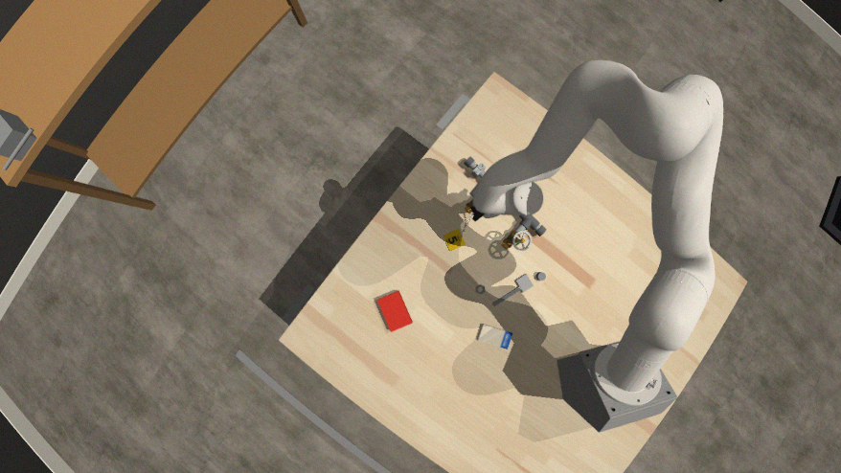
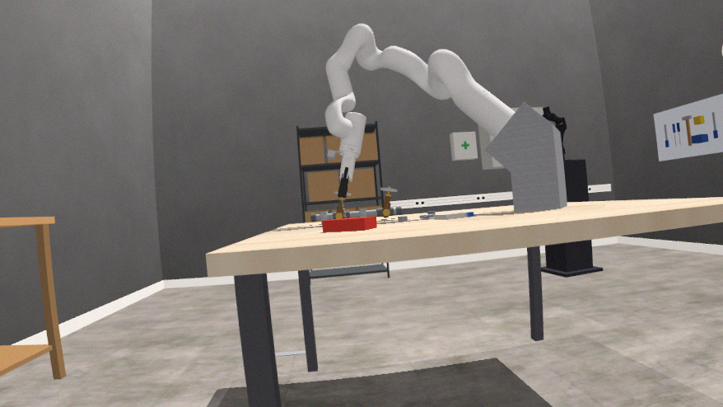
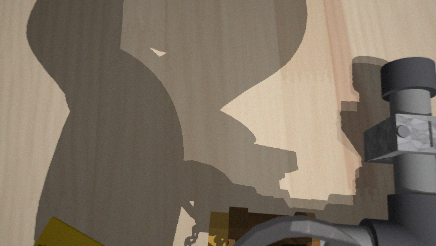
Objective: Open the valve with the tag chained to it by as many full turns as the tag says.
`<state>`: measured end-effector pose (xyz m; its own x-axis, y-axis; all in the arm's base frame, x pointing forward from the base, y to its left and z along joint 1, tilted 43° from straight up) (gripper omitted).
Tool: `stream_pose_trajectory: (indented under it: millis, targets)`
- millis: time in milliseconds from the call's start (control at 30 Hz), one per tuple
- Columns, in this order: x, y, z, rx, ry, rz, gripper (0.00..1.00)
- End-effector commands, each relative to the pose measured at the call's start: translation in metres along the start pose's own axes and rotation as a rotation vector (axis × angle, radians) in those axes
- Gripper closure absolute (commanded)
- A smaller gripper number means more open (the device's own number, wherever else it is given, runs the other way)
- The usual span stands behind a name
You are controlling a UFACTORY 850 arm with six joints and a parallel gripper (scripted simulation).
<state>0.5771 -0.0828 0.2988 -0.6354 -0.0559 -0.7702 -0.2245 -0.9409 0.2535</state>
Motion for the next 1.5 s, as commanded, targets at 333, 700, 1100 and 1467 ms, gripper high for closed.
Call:
stream_pose_trajectory:
  millis: [333, 700, 1100, 1467]
  targets:
    - [-0.0016, -0.0008, 0.0002, 0.005, -0.027, 0.741, 1.0]
    - [-0.002, -0.0015, 0.0002, 0.005, -0.045, 1.273, 1.0]
    - [-0.0024, -0.0023, 0.0001, 0.006, -0.064, 1.53, 1.0]
    - [-0.0024, -0.0023, 0.0001, 0.006, -0.064, 1.536, 0.0]
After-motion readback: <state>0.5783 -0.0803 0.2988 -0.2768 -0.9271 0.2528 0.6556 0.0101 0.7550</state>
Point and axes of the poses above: the point where the finger pads meet when closed, its own z axis back along the fingers, its own y axis across the jaws, x = y × z, the point moved 5 cm from there along z, back along the fingers, and after that the axes turned 12 degrees about -z, right-handed, at the moved point
